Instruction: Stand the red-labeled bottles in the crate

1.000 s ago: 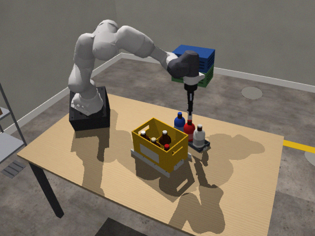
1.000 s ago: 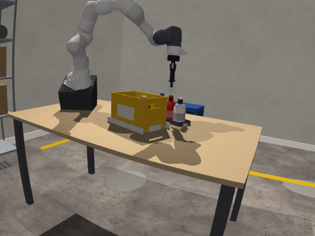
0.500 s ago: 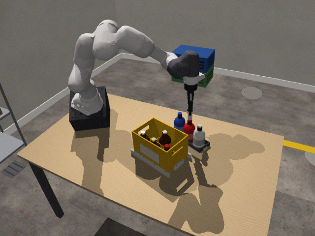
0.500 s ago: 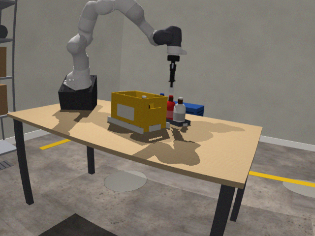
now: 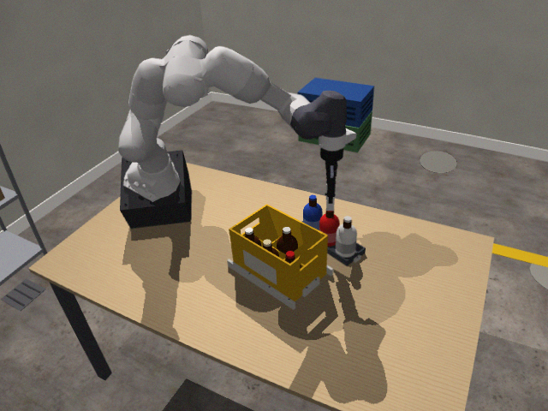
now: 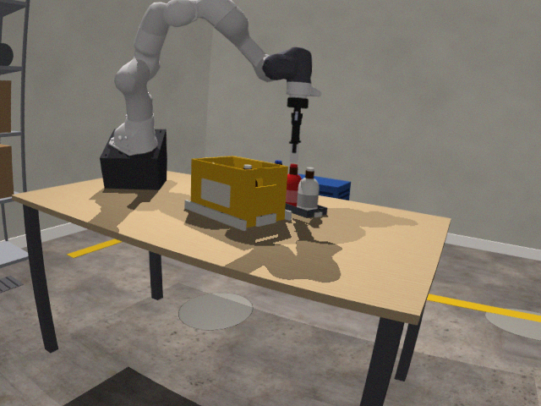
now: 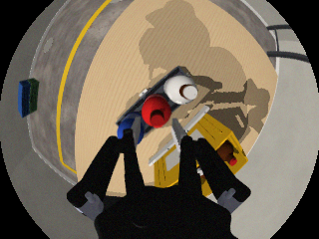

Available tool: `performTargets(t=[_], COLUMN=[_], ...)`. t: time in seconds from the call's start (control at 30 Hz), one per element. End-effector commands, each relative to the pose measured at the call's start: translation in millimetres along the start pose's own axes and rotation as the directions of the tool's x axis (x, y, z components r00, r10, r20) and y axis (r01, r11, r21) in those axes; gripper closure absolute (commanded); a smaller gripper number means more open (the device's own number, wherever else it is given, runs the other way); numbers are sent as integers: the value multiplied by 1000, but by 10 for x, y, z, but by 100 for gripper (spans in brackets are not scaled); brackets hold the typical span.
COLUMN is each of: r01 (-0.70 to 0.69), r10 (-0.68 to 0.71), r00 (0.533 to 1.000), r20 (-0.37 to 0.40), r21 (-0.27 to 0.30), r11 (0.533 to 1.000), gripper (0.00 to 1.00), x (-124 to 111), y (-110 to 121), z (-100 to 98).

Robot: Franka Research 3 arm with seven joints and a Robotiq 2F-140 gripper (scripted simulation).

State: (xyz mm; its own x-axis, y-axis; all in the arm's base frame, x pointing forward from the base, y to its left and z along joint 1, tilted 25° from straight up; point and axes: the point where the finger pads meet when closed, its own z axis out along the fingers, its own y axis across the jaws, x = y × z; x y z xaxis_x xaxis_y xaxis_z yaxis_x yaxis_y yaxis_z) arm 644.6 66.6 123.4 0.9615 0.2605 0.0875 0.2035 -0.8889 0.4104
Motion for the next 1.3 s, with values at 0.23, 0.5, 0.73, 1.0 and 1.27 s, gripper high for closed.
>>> performTargets(t=[0.23,0.5,0.73,1.0,1.27], r01=[-4,-4,-4,-4,-4], r10=[4,4,4,4,4], r00=[1000,1000,1000,1000,1000], r20=[-3,-3,-3,-3,-3], r21=[-2,-2,-2,-2,-2], r11=[1000,1000,1000,1000,1000], gripper=[62,62,62,62,62], x=[8,9,9,9,9], y=[16,16,16,16,16], z=[126,214,274,321,331])
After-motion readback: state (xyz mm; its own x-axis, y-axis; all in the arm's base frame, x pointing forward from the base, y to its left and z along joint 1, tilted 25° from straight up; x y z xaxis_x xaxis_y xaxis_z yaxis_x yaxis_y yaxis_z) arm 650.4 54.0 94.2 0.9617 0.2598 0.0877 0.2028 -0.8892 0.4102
